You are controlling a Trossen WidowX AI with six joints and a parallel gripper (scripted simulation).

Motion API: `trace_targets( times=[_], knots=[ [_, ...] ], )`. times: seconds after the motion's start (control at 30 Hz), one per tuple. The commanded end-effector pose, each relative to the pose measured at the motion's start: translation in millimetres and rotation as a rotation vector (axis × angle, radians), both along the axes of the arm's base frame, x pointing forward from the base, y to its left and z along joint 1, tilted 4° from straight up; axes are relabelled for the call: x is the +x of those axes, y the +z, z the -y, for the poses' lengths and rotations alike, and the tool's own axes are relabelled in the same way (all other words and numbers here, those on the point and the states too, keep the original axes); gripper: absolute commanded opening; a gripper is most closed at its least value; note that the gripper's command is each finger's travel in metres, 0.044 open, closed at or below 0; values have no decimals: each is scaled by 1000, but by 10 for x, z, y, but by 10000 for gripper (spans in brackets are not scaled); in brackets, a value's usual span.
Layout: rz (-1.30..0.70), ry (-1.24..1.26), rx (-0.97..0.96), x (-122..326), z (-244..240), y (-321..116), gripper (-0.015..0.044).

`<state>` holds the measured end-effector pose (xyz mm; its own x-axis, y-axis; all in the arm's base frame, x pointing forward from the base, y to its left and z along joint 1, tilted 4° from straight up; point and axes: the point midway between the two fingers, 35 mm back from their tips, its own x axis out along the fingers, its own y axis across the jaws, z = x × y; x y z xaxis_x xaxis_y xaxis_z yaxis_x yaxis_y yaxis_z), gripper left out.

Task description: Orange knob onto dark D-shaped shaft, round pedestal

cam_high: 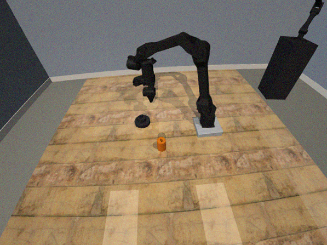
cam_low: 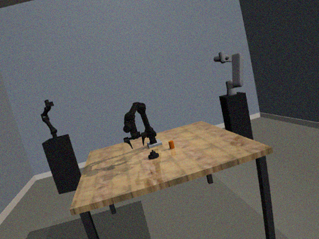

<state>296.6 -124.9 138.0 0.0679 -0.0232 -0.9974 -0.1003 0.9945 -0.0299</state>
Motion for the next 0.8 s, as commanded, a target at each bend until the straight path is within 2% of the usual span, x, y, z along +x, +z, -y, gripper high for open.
trace_targets(
  times=[0.0, 0.23, 0.53, 0.77],
  knots=[
    [-5, -12, -1, 56, -556, -20, 440],
    [17, -9, -8, -68, -1533, -43, 440],
    [22, -31, 5, -598, -2567, -110, 440],
    [19, -38, 7, -703, -2713, -197, 440]
  ],
)
